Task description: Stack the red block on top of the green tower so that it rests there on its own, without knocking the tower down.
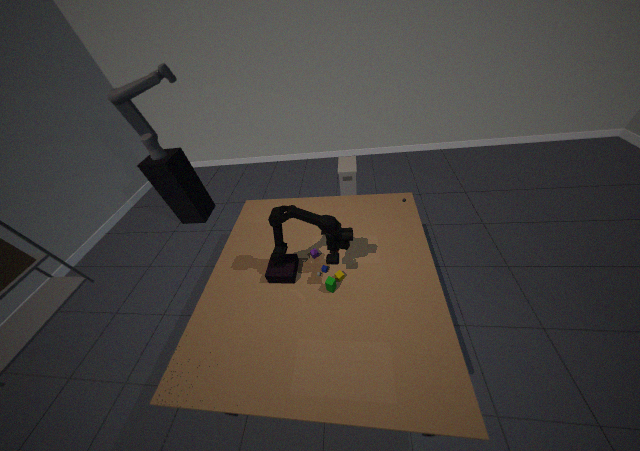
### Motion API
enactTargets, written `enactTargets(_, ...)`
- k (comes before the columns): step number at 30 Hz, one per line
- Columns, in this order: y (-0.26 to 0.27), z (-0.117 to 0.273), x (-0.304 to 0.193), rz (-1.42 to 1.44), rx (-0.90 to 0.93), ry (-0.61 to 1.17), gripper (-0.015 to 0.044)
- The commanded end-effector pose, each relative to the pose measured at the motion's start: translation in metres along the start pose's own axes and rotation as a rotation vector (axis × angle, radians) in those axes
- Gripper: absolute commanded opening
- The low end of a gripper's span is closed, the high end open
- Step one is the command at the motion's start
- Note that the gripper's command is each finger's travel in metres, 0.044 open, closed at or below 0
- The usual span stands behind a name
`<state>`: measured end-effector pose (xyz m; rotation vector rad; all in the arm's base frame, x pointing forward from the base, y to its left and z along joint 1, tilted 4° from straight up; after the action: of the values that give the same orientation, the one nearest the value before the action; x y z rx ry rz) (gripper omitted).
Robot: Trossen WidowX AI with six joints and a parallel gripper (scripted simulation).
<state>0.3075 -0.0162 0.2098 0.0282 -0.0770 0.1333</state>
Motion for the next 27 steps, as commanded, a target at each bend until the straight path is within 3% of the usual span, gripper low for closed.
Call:
enactTargets(1, -0.022, 0.000, -0.006, 0.006, 0.003, -0.003, 0.0000)
enactTargets(19, -0.107, 0.001, -0.038, 0.013, -0.008, 0.001, 0.0000)
enactTargets(27, -0.109, -0.006, -0.040, 0.014, -0.008, 0.001, 0.0000)
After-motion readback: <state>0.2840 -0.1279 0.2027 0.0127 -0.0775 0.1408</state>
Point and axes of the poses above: the point midway between the two fingers, 35 mm back from their tips, its own z axis back along the fingers, its own y axis across the jaws, x = y × z, the point moved 10 cm from there along z, back along the fingers, and after that the axes turned 9 degrees about z, right-handed, at the moved point
